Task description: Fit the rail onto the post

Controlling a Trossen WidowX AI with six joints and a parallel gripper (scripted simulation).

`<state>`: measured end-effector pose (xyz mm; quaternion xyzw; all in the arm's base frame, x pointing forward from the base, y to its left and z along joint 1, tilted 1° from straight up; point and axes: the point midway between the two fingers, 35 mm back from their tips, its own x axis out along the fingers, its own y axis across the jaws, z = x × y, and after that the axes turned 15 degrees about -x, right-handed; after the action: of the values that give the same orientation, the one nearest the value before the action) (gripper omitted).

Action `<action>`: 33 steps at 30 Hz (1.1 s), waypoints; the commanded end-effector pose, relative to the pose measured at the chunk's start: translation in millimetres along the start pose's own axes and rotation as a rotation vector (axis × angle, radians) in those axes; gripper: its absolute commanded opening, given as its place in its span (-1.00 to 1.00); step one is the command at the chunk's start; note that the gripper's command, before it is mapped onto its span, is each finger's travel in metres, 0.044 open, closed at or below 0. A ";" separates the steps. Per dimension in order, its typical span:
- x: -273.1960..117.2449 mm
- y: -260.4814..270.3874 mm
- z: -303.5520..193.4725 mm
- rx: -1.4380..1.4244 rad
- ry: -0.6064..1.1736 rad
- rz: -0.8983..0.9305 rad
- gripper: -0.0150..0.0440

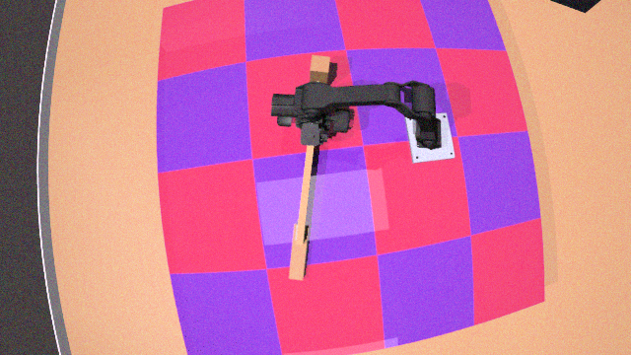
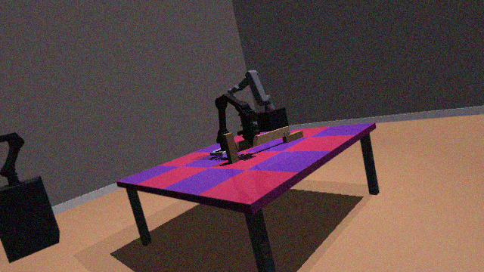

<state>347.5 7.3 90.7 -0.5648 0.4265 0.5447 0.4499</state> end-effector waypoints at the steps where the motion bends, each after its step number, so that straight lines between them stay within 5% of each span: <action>1: -0.6 -0.9 0.8 0.002 -0.002 -0.006 -0.49; 33: 2.7 1.1 -7.7 0.002 -0.001 -0.006 -0.49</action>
<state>347.8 3.5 88.1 -0.5635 0.4246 0.5451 0.4528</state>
